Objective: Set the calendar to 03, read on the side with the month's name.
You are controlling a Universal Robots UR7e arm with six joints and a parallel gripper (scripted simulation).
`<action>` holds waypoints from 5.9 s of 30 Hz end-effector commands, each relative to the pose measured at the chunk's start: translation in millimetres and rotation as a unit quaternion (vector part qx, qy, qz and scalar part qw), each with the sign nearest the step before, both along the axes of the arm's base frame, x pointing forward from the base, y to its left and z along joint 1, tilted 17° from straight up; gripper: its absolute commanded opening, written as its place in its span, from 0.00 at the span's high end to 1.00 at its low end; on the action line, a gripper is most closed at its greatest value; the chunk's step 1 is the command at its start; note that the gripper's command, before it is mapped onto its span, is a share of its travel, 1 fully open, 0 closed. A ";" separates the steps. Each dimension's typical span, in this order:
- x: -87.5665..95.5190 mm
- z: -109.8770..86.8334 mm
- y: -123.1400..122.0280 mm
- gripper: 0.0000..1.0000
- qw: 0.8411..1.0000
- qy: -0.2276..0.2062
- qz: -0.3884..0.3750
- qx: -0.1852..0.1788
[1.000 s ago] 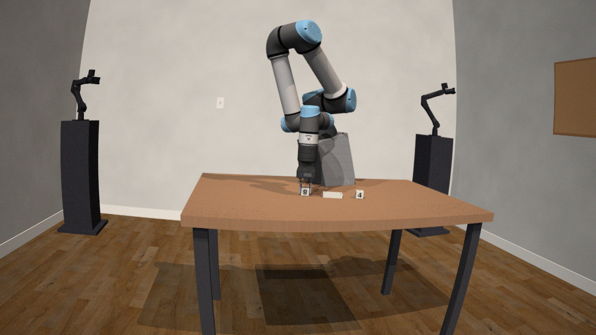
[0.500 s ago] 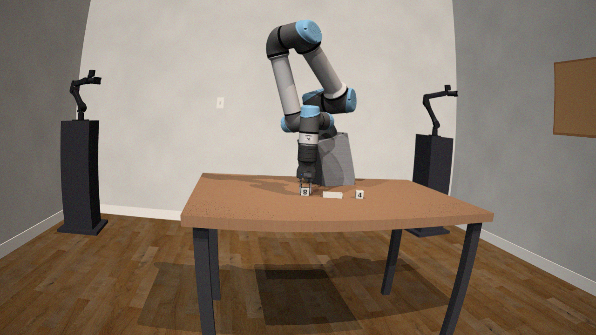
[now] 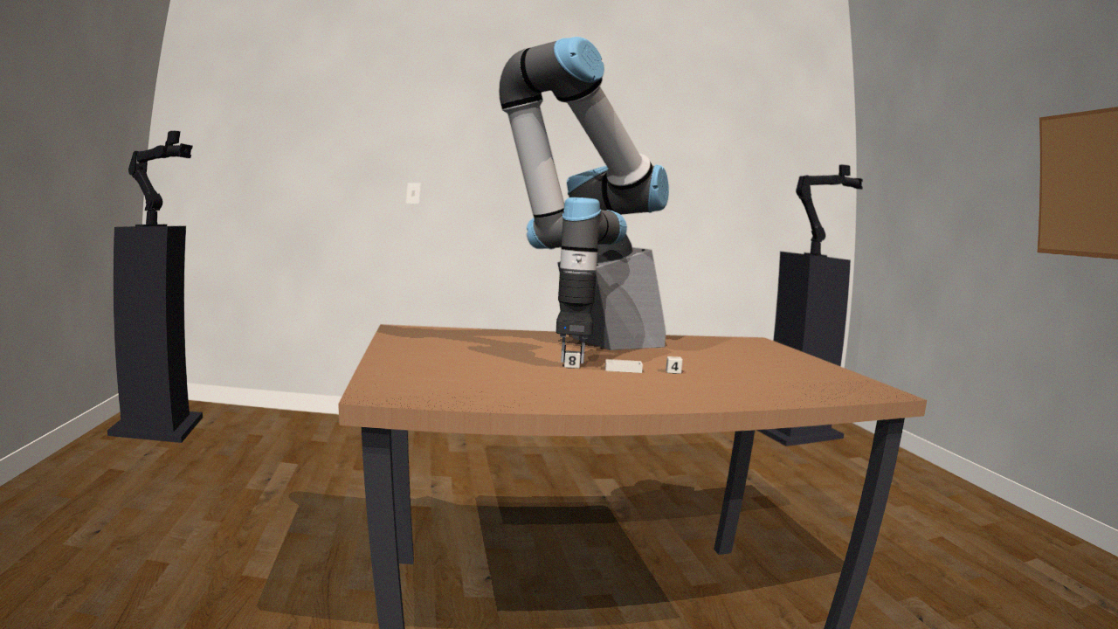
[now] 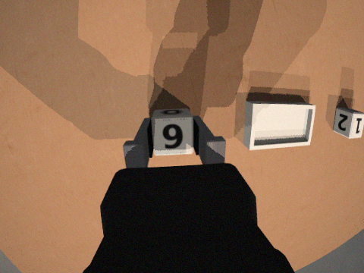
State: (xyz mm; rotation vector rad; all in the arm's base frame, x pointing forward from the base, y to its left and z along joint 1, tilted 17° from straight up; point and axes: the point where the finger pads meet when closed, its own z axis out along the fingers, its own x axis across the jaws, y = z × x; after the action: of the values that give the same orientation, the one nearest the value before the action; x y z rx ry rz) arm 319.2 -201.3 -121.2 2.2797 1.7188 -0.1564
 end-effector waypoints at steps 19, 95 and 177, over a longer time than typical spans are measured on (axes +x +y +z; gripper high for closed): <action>1.5 0.3 -1.7 0.10 1.000 -0.002 0.000 -0.001; -7.3 85.7 25.7 0.00 1.000 0.000 0.000 0.000; 53.8 21.4 228.2 0.10 1.000 -0.002 -0.001 -0.001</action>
State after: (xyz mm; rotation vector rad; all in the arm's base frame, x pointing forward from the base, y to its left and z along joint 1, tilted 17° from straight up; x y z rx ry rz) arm 371.7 27.1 -100.5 2.2798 1.7172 -0.1550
